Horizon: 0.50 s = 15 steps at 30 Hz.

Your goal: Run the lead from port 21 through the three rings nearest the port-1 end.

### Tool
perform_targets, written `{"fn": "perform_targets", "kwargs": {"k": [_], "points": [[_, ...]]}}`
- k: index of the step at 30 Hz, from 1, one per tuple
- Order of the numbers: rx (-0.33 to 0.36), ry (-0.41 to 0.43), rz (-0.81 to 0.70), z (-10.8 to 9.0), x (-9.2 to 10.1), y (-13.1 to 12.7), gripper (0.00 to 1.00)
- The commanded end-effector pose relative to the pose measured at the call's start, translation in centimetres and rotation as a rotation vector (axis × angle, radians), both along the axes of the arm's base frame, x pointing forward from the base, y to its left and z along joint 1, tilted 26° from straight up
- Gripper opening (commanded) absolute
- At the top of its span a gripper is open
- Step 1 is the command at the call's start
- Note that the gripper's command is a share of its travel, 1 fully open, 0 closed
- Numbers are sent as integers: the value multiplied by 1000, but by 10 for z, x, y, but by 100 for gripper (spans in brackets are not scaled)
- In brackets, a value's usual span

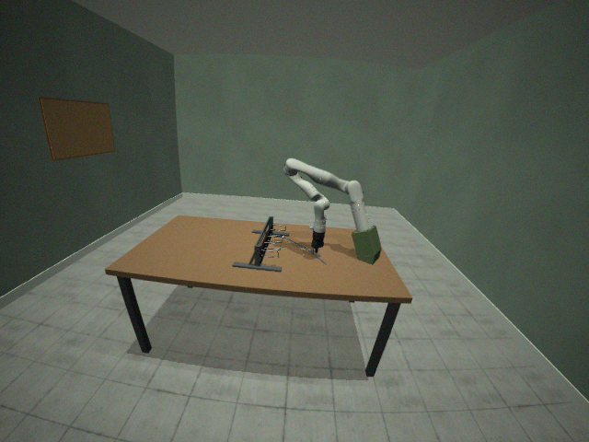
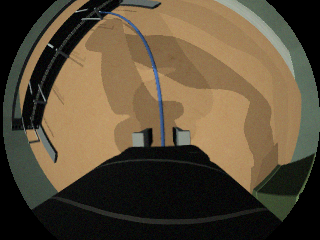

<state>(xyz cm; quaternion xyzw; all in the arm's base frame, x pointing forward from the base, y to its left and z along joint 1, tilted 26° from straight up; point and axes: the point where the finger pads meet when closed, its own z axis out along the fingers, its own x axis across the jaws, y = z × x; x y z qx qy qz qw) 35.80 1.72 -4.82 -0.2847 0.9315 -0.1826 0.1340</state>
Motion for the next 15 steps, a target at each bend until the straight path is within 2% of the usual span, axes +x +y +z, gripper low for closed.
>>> {"fn": "perform_targets", "kwargs": {"k": [1,15], "points": [[0,0,0,0,0,0,67],[0,0,0,-4,1,-1,67]]}}
